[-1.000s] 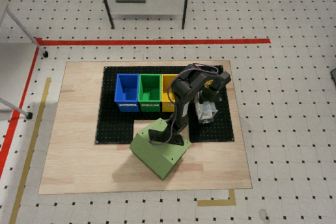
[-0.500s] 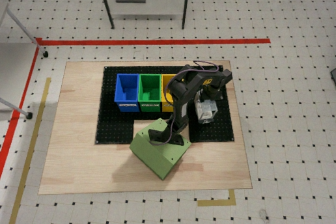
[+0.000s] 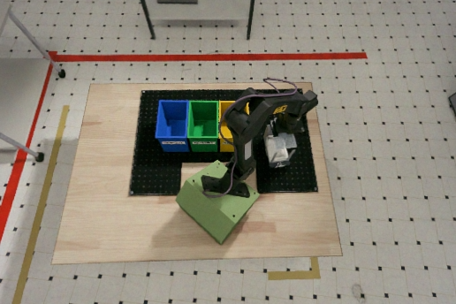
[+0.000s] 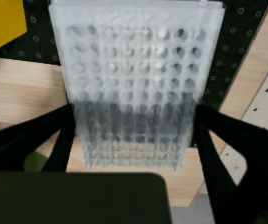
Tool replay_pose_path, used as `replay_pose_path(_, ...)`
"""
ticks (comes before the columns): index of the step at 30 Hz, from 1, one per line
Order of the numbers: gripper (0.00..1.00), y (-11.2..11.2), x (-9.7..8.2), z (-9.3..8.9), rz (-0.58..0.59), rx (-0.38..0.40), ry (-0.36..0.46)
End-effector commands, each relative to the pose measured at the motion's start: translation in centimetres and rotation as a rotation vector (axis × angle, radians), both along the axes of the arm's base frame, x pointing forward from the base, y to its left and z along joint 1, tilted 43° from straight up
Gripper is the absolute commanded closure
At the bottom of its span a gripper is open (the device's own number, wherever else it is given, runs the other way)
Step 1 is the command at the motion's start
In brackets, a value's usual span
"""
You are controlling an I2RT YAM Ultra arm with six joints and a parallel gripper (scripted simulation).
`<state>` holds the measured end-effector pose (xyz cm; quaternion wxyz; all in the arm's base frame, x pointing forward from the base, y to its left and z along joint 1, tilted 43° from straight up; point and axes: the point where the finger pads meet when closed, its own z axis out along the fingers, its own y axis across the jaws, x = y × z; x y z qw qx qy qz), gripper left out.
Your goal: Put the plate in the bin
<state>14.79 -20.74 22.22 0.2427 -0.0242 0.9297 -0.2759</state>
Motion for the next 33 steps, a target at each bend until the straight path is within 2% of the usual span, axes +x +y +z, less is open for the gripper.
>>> replay_pose_path(1,1.0,0.8,-0.6,1.7,0.003,-0.02,-0.021)
replay_pose_path(24,1.0,2.5,-2.2,4.0,0.003,-0.021,-0.02)
replay_pose_path(33,1.0,2.6,-2.2,4.1,0.003,-0.021,-0.02)
